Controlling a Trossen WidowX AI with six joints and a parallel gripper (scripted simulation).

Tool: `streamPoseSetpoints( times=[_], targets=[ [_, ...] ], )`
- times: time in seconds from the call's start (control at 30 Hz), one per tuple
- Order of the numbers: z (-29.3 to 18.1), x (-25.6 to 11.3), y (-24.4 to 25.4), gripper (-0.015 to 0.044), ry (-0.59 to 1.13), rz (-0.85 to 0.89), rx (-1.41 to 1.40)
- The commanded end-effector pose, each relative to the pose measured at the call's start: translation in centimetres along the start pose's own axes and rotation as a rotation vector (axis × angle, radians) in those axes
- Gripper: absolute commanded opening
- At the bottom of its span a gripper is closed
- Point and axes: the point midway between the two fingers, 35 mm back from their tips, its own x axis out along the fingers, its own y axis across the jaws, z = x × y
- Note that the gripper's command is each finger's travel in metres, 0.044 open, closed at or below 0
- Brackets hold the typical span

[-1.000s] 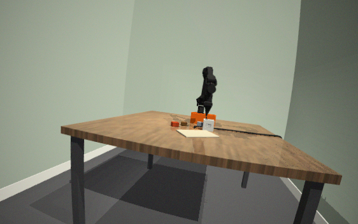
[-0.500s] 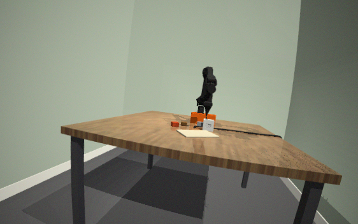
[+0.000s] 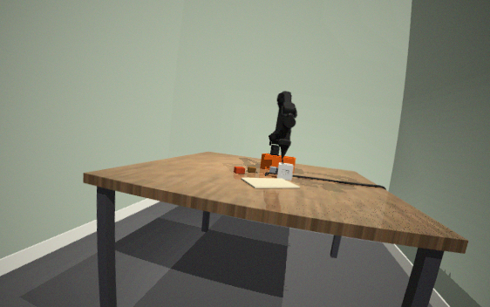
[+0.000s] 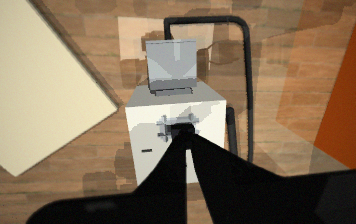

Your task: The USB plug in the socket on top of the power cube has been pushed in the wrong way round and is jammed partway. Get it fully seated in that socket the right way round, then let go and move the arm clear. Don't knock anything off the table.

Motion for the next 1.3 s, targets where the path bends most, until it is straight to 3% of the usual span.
streamPoseSetpoints(
  times=[0.0,1.27],
  targets=[
    [0.0,-0.3,0.0,0.0000,0.000,0.002,0.000],
    [0.0,-2.9,0.0,0.0000,0.000,0.002,0.000]
  ],
)
